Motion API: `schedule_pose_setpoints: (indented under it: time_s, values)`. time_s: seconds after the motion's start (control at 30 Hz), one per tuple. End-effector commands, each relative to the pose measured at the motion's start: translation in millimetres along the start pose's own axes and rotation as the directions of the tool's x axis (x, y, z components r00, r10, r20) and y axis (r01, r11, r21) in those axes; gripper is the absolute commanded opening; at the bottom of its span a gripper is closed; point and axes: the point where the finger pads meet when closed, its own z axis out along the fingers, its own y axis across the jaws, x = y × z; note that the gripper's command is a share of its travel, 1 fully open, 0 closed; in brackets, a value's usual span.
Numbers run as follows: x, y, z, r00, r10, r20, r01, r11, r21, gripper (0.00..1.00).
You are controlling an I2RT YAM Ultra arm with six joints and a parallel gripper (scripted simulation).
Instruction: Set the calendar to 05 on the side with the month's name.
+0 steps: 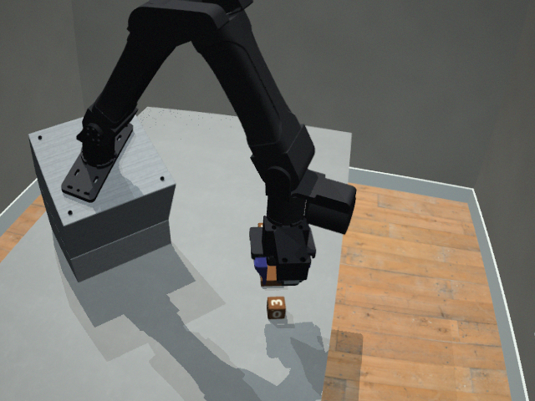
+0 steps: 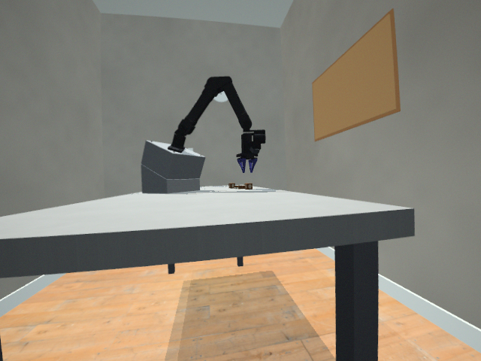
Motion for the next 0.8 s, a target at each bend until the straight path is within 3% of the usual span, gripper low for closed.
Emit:
schedule_pose_setpoints:
  time_s: [0.0,0.77]
  values:
    - [-2.6,4.5,-2.1,1.000,0.003,0.010,-0.003,1.000,-0.017,0.47]
    - [-2.3,5.1,25.2,1.000,0.003,0.010,-0.003,1.000,-0.017,0.47]
